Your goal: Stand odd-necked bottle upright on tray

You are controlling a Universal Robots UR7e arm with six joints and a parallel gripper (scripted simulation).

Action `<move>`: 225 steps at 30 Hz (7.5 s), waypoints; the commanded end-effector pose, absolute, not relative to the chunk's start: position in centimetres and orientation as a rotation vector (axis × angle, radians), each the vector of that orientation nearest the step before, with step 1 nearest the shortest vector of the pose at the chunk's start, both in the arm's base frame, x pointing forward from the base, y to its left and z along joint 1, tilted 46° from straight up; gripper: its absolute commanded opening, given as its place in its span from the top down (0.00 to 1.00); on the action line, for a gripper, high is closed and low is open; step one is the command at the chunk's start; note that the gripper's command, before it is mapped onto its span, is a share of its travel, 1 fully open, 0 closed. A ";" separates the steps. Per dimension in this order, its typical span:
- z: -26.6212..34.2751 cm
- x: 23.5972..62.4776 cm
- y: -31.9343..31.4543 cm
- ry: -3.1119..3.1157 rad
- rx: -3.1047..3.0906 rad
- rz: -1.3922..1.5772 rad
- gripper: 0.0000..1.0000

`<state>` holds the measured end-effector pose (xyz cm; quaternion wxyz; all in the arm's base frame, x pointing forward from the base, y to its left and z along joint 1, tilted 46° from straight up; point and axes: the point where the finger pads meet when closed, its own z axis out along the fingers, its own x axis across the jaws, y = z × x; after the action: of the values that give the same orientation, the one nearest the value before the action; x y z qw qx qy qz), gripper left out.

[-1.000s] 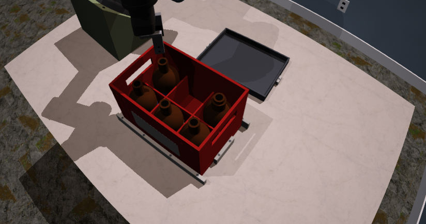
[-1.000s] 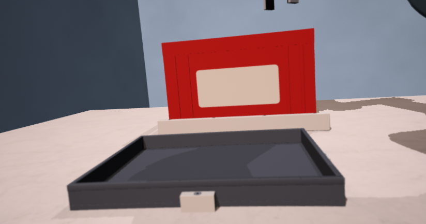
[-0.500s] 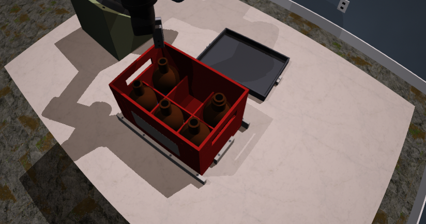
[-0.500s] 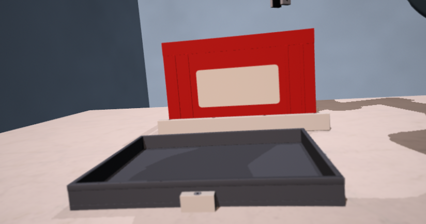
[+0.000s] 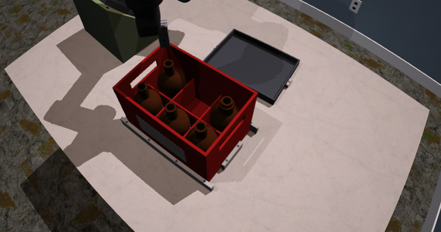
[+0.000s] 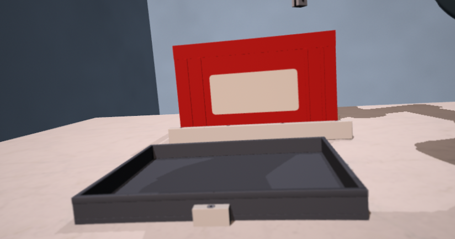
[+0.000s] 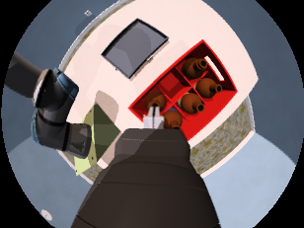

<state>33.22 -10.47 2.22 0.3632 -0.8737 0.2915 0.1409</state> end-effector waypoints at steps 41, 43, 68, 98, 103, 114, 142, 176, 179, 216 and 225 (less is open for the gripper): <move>3.1 50.6 -8.8 0.751 -2.249 0.361 0.00; 3.1 50.6 -8.8 0.751 -2.249 0.361 0.00; 3.1 50.6 -8.8 0.751 -2.249 0.361 0.00; 2.0 50.6 -7.6 0.751 -2.249 0.361 0.00; 1.5 50.6 -7.1 0.751 -2.249 0.361 0.00; 0.7 50.5 -6.3 0.751 -2.249 0.361 0.00; 0.1 50.5 -5.7 0.751 -2.249 0.361 0.00; 0.1 50.5 -5.7 0.751 -2.249 0.361 0.00; 0.1 50.5 -5.7 0.751 -2.249 0.361 0.00; -1.9 50.4 -3.7 0.751 -2.249 0.361 0.00; -2.3 50.4 -3.2 0.751 -2.249 0.361 0.00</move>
<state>50.35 -3.28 -2.23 0.3631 -0.8737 0.2914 0.1412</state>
